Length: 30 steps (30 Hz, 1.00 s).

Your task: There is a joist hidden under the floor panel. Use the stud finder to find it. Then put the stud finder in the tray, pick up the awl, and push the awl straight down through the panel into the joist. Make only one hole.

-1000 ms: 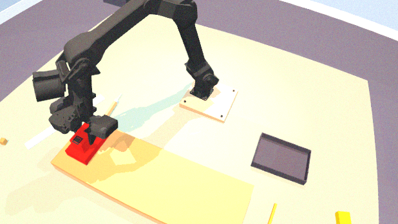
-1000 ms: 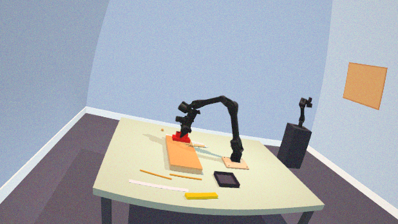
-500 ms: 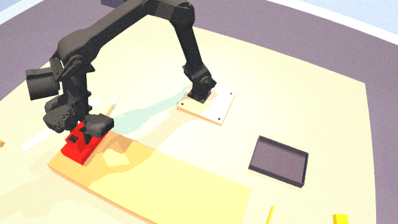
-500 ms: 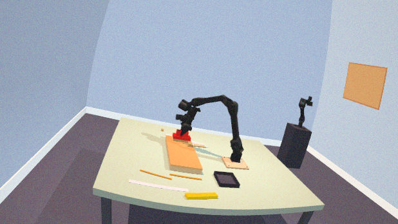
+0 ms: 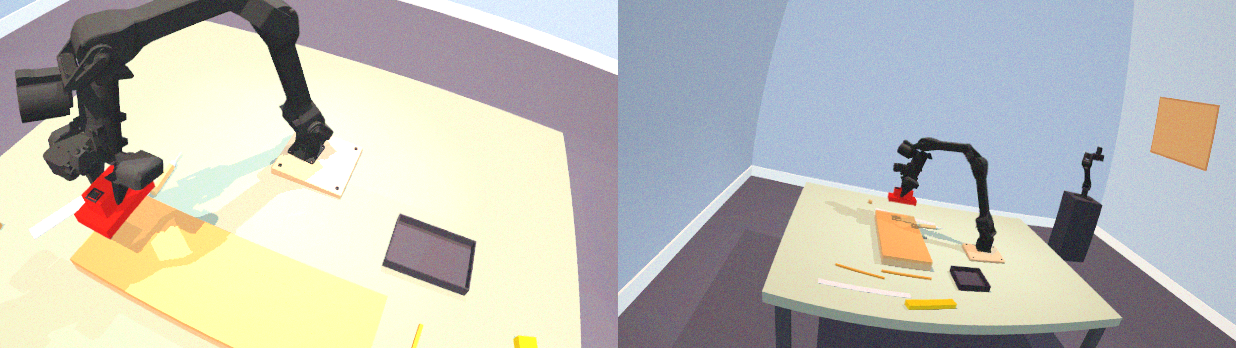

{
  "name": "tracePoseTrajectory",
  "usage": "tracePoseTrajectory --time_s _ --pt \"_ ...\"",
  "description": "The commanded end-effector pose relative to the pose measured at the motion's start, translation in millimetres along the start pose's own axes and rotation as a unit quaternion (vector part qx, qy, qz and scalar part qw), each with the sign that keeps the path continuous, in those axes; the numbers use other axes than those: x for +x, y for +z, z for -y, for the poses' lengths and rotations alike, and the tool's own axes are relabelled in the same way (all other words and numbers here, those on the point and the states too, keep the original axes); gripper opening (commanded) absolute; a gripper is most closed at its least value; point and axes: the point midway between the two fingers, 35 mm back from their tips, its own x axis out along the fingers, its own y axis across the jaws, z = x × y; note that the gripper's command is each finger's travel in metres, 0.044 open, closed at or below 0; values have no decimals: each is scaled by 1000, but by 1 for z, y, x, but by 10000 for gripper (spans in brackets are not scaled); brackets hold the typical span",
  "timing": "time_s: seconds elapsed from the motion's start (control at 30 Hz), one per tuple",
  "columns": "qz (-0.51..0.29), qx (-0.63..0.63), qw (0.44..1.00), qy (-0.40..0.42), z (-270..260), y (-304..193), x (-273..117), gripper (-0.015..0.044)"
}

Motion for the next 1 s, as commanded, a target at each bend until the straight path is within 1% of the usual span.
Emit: tracePoseTrajectory --time_s 0.0,0.13,0.23,0.6,0.97 --pt "4 -3 1000 0 0 5 -18 0" --pt "4 -7 1000 2 -4 6 -20 0" --pt "4 -23 1000 6 -17 11 -18 0" --pt "3 -108 994 30 -91 32 -8 0" --pt "4 -192 980 55 -167 38 -3 0"
